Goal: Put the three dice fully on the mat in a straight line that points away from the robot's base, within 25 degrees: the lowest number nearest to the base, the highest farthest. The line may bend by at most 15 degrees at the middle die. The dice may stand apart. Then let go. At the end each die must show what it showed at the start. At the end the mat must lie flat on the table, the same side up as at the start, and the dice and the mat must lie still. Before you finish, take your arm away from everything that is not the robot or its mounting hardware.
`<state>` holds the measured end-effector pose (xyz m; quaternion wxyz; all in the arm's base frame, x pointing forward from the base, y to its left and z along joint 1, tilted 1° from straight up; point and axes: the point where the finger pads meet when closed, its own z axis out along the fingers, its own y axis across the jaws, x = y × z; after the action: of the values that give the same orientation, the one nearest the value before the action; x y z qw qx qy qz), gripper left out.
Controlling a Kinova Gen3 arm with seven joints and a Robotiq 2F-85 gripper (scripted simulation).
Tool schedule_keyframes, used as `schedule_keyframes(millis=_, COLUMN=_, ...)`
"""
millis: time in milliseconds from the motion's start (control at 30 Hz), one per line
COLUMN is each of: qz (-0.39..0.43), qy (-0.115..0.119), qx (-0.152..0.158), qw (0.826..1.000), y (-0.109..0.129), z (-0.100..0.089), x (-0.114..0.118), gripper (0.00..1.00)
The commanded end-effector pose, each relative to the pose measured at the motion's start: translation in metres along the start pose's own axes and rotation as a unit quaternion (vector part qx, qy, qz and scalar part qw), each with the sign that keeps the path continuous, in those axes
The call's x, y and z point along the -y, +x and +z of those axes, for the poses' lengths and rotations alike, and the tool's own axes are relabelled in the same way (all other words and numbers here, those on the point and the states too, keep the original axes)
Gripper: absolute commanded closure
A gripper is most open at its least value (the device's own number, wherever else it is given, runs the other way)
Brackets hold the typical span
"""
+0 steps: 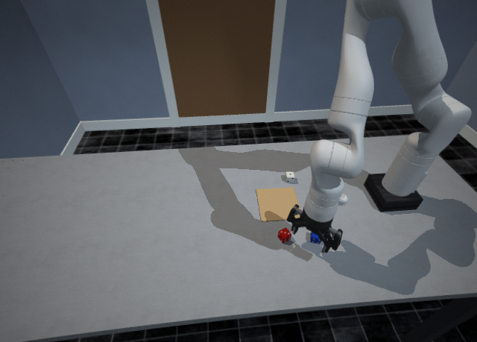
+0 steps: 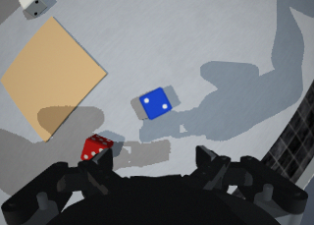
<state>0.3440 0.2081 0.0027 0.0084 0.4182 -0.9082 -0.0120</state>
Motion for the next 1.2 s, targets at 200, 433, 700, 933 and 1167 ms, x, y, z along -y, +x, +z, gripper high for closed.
schedule_keyframes(millis=200, qz=-0.001, qy=0.002, qx=0.005, qw=1.0, y=-0.002, z=-0.001, x=0.0, gripper=0.0)
schedule_keyframes(millis=433, qz=-0.001, qy=0.002, qx=0.005, qw=1.0, y=-0.002, z=-0.001, x=0.0, gripper=0.0)
schedule_keyframes(millis=700, qz=-0.001, qy=0.002, qx=0.005, qw=1.0, y=-0.002, z=-0.001, x=0.0, gripper=0.0)
schedule_keyframes(millis=933, qz=-0.001, qy=0.002, qx=0.005, qw=1.0, y=-0.002, z=-0.002, x=0.0, gripper=0.0)
schedule_keyframes(millis=1167, qz=0.0, qy=0.002, qx=0.008, qw=1.0, y=-0.006, z=-0.022, x=0.001, gripper=0.0)
